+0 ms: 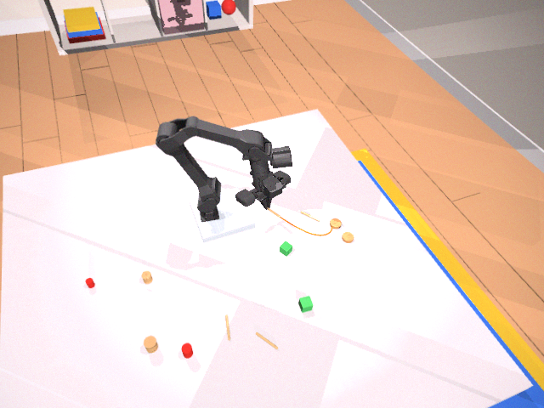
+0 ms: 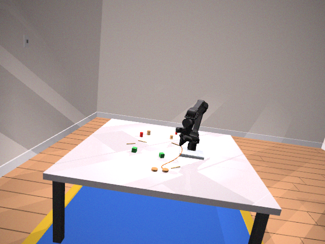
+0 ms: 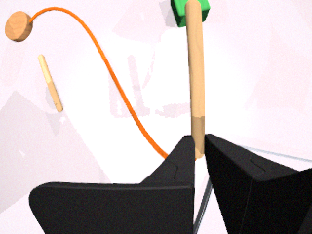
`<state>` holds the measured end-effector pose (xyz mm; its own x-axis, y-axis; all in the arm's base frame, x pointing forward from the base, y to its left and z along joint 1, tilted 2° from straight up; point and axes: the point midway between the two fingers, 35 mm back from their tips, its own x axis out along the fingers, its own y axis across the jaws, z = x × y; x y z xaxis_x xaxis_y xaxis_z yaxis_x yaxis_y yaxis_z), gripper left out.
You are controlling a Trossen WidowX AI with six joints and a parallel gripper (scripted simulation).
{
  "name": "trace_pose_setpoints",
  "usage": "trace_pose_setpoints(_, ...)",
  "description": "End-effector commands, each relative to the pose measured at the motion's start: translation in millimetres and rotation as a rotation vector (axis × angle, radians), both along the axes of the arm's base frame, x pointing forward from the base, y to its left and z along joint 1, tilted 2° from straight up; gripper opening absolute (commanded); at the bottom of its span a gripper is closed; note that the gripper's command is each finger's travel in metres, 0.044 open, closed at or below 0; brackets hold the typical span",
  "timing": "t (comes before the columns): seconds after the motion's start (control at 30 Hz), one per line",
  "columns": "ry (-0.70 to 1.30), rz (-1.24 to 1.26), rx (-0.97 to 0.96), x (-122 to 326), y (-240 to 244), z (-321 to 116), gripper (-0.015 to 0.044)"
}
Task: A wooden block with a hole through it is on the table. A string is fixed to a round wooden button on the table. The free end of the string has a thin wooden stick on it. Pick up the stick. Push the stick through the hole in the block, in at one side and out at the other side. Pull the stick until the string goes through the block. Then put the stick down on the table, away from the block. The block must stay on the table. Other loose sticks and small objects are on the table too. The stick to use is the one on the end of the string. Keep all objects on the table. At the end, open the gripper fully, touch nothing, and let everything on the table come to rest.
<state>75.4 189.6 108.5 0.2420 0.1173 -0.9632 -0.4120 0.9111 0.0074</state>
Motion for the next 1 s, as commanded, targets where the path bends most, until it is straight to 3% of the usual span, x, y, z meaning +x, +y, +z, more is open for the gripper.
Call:
trace_pose_setpoints(0.0, -0.003, 0.048, 0.008, -4, -1, -1, 0.0)
trace_pose_setpoints(0.47, -0.02, 0.209, 0.012, -17, -6, -7, 0.0)
trace_pose_setpoints(0.97, 0.118, 0.208, -0.09, -12, -3, -24, 0.0)
